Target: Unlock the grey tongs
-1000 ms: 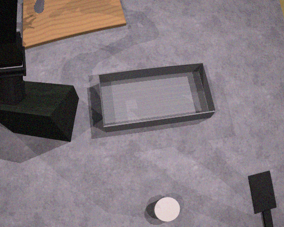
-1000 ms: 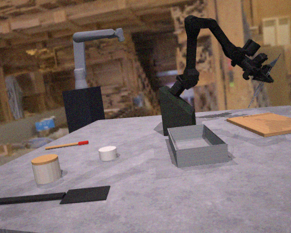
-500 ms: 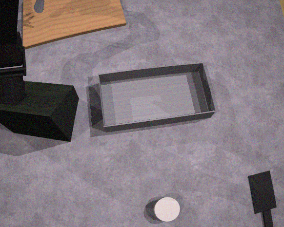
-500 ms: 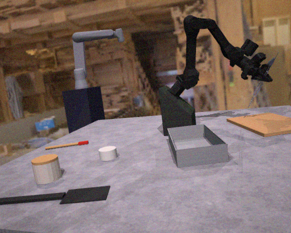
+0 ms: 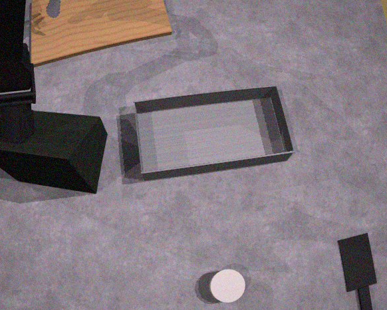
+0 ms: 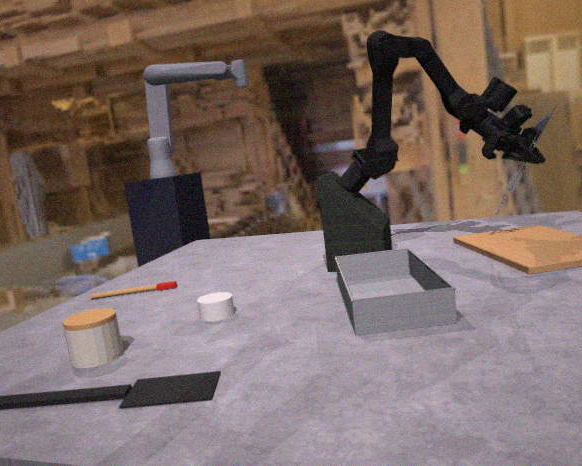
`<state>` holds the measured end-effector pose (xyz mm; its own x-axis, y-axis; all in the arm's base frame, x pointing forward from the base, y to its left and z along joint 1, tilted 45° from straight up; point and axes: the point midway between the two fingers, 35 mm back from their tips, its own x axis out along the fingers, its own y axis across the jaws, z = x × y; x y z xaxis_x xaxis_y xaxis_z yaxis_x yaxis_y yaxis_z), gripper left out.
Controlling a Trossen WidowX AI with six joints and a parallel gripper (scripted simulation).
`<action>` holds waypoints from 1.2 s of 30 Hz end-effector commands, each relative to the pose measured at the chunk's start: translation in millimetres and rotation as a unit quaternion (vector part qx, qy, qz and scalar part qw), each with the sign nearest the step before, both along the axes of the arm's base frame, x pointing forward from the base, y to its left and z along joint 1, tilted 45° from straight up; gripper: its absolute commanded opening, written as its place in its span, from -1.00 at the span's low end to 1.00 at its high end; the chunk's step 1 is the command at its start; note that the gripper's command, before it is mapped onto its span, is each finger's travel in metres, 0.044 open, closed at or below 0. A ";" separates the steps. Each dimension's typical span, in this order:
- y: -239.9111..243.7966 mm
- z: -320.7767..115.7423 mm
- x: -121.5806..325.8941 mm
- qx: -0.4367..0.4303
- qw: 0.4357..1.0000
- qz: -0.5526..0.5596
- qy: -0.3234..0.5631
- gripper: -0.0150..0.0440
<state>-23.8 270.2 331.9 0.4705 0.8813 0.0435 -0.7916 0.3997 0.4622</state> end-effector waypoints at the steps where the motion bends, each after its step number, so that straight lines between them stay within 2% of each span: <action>1: -1.6 1.6 1.6 0.003 1.000 -0.003 0.001 -1.00; 13: 5.0 5.1 0.5 -0.009 1.000 0.008 -0.006 -1.00; 36: 47.4 14.6 1.6 -0.147 0.983 0.110 -0.009 -1.00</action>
<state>-22.8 311.8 347.2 0.2982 0.9397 -0.1677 -0.8768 0.3391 0.3409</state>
